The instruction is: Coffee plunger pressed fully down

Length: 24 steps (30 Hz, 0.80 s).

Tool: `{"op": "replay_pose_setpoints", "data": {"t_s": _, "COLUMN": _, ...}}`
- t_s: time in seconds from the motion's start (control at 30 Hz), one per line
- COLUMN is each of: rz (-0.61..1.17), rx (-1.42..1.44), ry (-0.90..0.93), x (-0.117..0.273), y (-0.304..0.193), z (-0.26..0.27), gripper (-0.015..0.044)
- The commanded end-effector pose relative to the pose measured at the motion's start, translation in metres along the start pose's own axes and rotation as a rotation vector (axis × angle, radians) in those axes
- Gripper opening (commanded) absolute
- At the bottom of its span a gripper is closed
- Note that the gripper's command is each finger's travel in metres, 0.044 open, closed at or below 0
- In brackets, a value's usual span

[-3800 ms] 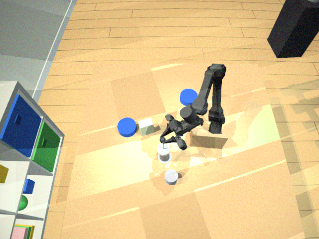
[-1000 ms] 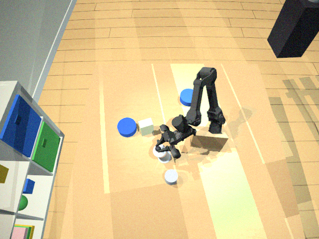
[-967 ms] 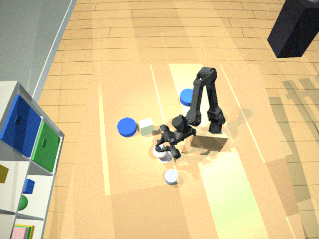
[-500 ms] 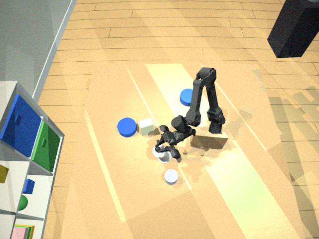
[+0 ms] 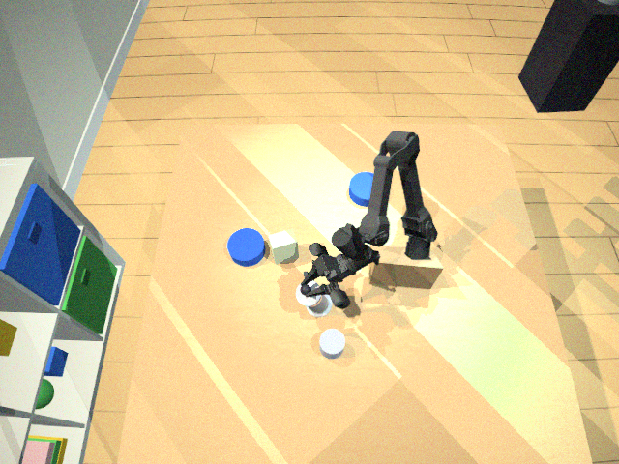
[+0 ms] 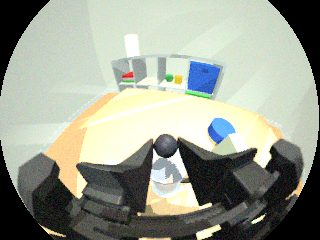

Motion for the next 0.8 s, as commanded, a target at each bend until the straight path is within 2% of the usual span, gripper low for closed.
{"op": "replay_pose_setpoints", "data": {"t_s": 0.0, "rz": 0.001, "rx": 0.000, "ry": 0.000, "x": 0.000, "y": 0.000, "z": 0.000, "gripper": 0.0125}}
{"op": "replay_pose_setpoints", "data": {"t_s": 0.1, "rz": 0.001, "rx": 0.000, "ry": 0.000, "x": 0.000, "y": 0.000, "z": 0.000, "gripper": 0.0125}}
{"op": "replay_pose_setpoints", "data": {"t_s": 0.5, "rz": 0.001, "rx": 0.000, "ry": 0.000, "x": 0.000, "y": 0.000, "z": 0.000, "gripper": 0.0440}}
{"op": "replay_pose_setpoints", "data": {"t_s": 0.63, "rz": 0.002, "rx": 0.000, "ry": 0.001, "x": 0.002, "y": 0.001, "z": 0.000, "gripper": 0.0440}}
{"op": "replay_pose_setpoints", "data": {"t_s": 0.77, "rz": 0.010, "rx": 0.001, "ry": 0.003, "x": 0.022, "y": 0.020, "z": 0.002, "gripper": 0.0440}}
Point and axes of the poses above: the point midway between the two fingers, 35 mm back from their tips, its own x axis back along the fingers, its own z axis across the jaws, y = z × x, the point moved 10 cm from there along x, back along the fingers, and after that the axes turned 4 degrees about -x, right-handed, at the moved point
